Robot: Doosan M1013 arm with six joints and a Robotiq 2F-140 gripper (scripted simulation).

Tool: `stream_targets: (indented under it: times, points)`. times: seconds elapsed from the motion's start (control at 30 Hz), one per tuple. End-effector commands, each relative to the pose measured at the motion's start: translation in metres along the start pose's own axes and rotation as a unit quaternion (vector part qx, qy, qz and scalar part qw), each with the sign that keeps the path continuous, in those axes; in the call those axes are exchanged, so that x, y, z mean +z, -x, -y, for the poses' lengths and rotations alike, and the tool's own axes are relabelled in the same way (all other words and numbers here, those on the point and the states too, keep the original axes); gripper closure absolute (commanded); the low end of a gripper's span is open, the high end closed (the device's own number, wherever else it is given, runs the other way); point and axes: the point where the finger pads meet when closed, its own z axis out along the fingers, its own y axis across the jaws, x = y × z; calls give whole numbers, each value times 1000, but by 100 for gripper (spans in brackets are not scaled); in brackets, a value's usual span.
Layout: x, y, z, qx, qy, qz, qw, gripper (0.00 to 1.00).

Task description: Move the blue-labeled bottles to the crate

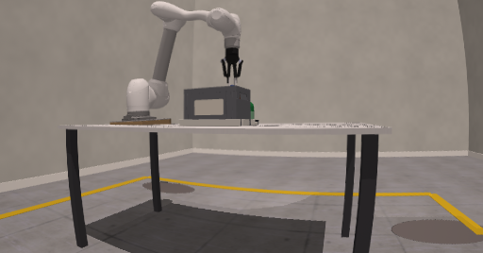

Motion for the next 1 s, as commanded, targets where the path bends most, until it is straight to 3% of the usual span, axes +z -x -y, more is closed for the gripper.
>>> stream_targets:
  times: [0.0, 0.97]
  points:
    - [-3, 0, 0, 0, 0, 0, 1000, 100]
    - [-22, 0, 0, 0, 0, 0, 1000, 100]
